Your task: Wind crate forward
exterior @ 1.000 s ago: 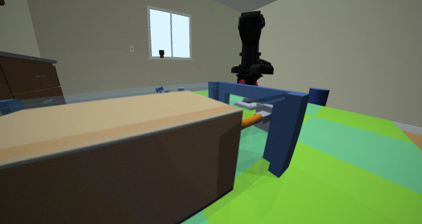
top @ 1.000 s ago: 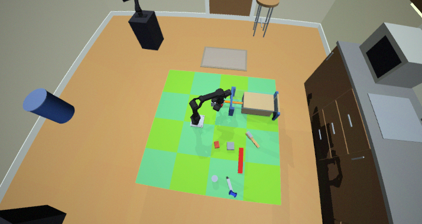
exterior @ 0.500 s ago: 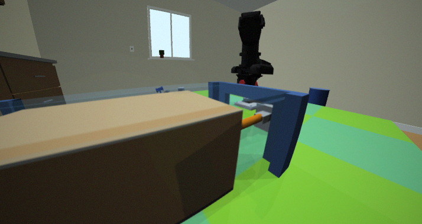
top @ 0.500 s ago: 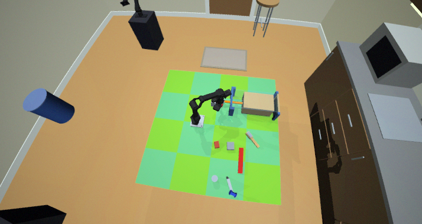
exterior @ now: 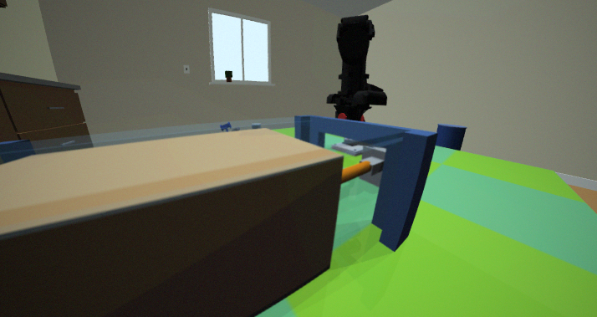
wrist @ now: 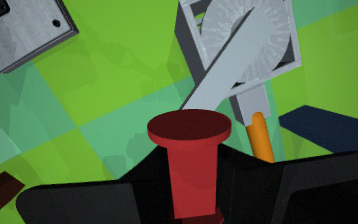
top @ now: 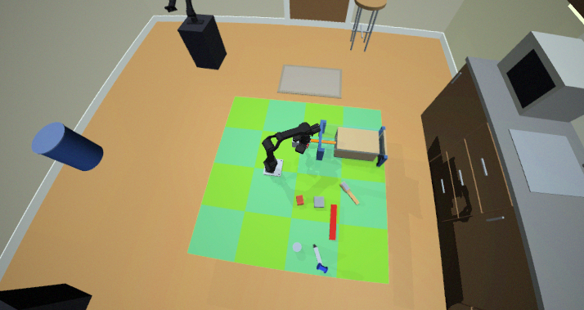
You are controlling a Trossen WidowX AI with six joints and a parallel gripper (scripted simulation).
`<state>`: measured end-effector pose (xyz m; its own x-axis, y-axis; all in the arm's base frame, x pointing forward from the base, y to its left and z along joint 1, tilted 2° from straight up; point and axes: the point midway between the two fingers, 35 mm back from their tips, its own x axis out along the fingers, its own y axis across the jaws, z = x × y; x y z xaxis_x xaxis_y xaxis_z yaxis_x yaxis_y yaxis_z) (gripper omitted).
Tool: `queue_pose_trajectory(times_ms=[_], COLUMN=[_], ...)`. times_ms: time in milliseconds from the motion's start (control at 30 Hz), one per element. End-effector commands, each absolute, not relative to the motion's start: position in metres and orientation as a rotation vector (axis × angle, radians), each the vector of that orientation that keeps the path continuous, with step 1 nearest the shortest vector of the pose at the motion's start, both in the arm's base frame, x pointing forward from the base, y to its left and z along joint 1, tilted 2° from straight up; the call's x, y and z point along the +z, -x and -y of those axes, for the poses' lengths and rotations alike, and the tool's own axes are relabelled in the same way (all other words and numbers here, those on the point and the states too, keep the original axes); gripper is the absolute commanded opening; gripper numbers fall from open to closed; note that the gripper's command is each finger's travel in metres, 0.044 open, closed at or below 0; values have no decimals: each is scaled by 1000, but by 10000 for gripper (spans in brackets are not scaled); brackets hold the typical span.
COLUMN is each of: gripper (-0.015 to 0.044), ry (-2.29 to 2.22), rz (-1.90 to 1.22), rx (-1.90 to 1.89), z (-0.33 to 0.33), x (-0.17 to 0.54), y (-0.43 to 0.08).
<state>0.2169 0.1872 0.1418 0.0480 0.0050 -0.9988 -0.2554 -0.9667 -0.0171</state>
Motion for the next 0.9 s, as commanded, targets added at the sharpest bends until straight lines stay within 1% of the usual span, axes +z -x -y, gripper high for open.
queue_pose_trajectory(times_ms=[0, 867], gripper=[0, 0], ry=[2127, 2128], rz=[-253, -250], rx=[2033, 2031], z=[-191, -213], x=[140, 142], y=[-221, -240])
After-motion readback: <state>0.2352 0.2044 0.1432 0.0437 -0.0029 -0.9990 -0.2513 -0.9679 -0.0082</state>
